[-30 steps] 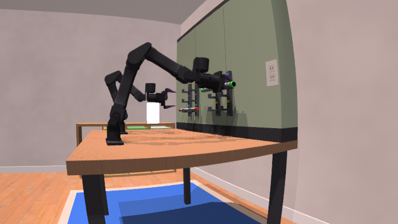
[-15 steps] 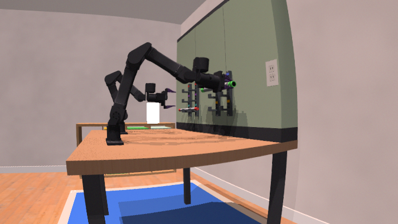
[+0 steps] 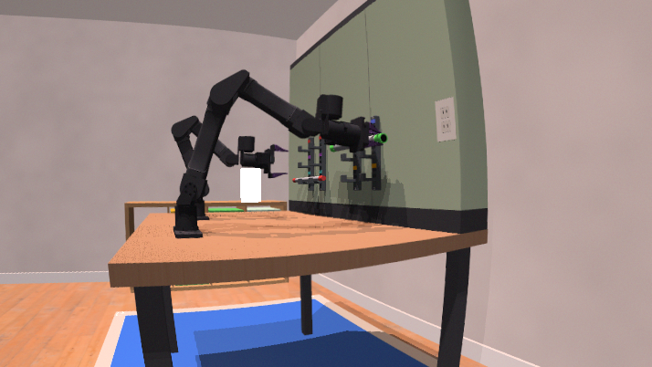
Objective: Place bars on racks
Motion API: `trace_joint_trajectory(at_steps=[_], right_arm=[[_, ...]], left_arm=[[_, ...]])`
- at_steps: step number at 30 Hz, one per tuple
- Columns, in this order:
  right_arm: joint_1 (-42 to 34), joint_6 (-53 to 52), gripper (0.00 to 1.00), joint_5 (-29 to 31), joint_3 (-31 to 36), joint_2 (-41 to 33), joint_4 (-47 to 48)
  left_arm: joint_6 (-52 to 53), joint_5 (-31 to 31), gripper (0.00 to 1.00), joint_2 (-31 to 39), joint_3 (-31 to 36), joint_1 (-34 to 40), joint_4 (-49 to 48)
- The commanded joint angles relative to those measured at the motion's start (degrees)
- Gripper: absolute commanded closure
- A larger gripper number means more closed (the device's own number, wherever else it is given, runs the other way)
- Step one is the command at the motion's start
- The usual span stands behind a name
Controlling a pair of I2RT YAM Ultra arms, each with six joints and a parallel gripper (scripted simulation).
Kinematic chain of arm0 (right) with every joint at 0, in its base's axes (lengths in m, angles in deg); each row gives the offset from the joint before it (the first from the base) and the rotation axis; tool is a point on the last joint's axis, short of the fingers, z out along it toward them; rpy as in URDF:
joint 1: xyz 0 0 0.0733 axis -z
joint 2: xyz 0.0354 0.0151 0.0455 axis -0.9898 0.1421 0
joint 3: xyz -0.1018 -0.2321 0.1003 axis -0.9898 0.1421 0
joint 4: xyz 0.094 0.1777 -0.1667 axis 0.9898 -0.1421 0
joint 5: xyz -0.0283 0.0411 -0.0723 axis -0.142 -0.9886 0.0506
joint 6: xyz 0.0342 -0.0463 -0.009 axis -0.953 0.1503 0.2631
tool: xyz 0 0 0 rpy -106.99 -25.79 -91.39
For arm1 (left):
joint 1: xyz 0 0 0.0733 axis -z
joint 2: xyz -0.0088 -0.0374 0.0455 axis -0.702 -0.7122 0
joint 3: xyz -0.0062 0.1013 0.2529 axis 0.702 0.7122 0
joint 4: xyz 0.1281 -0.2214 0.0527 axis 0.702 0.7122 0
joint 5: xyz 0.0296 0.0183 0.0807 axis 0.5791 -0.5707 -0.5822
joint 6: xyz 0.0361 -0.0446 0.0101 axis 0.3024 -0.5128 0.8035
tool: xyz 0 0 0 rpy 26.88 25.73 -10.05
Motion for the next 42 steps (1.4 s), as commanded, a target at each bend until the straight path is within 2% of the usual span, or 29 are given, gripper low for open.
trace_joint_trajectory(at_steps=[1, 42], right_arm=[[-0.25, -2.45, 1.00, -0.11, -0.85, -0.92, 4.30], [-0.26, -2.44, 1.00, -0.09, 1.34, 0.12, 7.72]], left_arm=[[0.02, 0.23, 0.00, 1.17, -0.44, -0.60, -0.15], [0.02, 0.25, 0.00, 1.17, -0.44, -0.60, -0.15]])
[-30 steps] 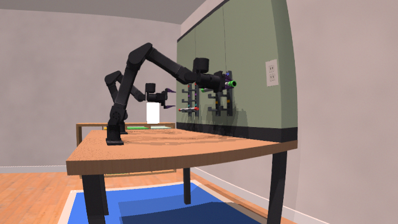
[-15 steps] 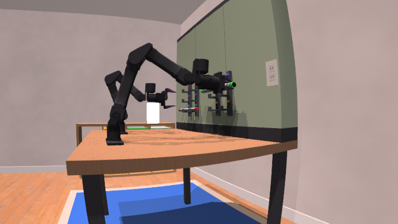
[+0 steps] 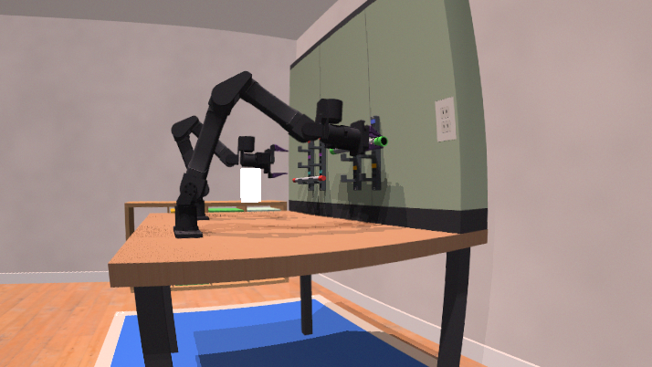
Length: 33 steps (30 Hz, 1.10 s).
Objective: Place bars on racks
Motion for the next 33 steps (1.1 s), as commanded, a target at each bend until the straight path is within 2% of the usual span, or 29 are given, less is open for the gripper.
trace_joint_trajectory(at_steps=[1, 33], right_arm=[[-0.26, -2.44, 1.00, -0.09, -0.39, -0.81, 4.32], [-0.26, -2.43, 1.00, -0.09, 1.06, 0.08, 6.81]], left_arm=[[0.02, 0.23, 0.00, 1.17, -0.44, -0.60, -0.15], [0.02, 0.25, 0.00, 1.17, -0.44, -0.60, -0.15]])
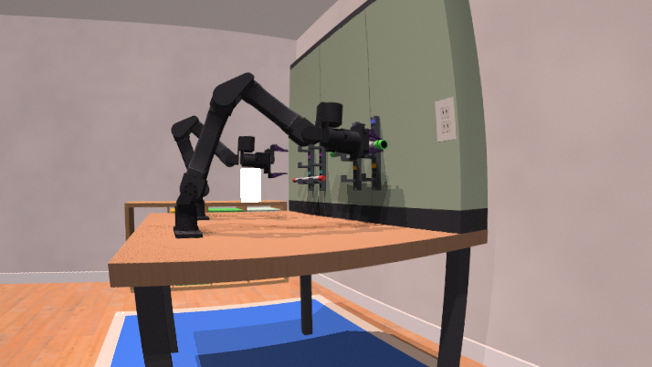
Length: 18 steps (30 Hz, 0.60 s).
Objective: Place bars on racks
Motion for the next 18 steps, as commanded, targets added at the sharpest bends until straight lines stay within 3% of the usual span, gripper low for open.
trace_joint_trajectory(at_steps=[1, 18], right_arm=[[-0.26, -2.43, 1.00, -0.09, -0.34, -0.80, 4.32], [-0.27, -2.44, 1.00, -0.06, 0.49, -0.27, 5.09]], left_arm=[[0.02, 0.23, 0.00, 1.17, -0.44, -0.60, -0.15], [0.02, 0.24, 0.00, 1.17, -0.44, -0.60, -0.15]])
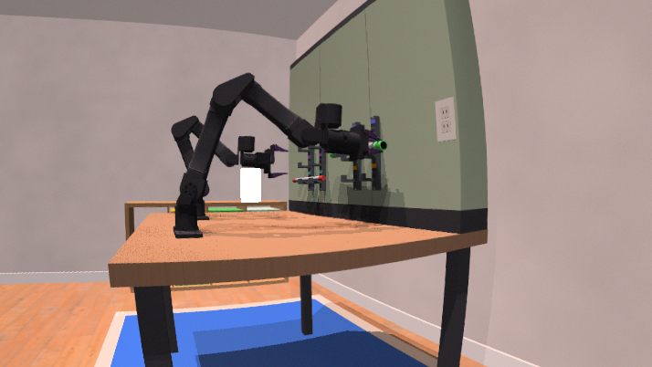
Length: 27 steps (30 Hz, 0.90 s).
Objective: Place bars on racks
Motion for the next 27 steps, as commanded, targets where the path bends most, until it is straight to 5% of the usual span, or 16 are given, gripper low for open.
trace_joint_trajectory(at_steps=[1, 27], right_arm=[[-0.27, -2.44, 1.00, -0.06, -0.46, -0.24, 3.91], [-0.28, -2.45, 1.00, 0.05, 0.64, 0.80, 5.04]], left_arm=[[0.02, 0.22, 0.00, 1.17, -0.44, -0.60, -0.15], [0.02, 0.24, 0.00, 1.17, -0.44, -0.60, -0.15]])
